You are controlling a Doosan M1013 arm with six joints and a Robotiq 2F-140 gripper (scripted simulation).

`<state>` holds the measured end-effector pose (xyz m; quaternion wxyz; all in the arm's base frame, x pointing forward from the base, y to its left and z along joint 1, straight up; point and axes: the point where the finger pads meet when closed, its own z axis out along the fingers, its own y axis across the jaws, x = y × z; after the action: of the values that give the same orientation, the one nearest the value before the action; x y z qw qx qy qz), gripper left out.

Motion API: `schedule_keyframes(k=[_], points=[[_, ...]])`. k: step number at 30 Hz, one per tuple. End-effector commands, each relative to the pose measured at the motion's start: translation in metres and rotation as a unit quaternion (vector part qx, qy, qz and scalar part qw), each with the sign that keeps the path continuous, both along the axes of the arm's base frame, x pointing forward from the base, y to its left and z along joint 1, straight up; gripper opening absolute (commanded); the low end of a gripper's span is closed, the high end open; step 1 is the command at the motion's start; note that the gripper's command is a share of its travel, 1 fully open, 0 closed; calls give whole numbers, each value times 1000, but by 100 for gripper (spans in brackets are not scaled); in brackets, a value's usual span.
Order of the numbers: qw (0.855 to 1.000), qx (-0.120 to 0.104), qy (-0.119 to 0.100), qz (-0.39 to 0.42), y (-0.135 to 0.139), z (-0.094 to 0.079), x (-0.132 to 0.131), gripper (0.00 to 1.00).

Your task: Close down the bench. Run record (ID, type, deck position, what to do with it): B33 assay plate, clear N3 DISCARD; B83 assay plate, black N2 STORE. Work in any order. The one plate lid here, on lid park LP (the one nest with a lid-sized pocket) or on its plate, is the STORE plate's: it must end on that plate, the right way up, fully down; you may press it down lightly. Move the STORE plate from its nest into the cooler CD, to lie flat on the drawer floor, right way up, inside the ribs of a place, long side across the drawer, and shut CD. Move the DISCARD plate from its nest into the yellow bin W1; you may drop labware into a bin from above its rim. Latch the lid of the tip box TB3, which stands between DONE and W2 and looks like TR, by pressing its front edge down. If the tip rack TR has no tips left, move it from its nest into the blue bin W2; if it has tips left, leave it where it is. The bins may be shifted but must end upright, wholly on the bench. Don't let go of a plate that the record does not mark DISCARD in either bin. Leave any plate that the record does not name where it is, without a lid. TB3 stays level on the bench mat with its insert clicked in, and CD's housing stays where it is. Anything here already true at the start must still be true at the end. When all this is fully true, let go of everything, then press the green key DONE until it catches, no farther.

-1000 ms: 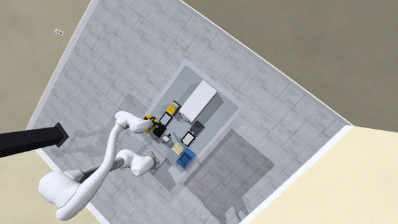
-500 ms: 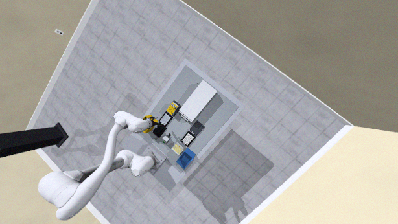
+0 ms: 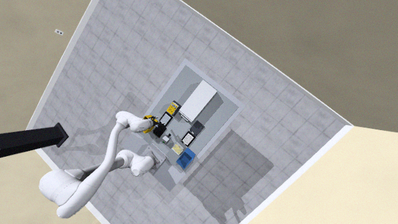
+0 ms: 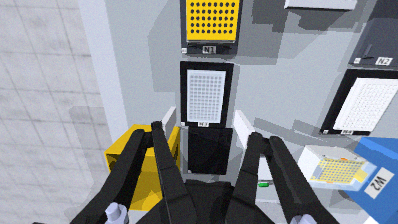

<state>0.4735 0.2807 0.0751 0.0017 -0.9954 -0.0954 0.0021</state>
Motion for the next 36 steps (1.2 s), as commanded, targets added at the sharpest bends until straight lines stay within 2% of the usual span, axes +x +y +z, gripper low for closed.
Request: schedule_keyframes(k=[1,36], points=[[1000,0,0,0,0,-5,0,66],[1000,0,0,0,0,-46,0,66]])
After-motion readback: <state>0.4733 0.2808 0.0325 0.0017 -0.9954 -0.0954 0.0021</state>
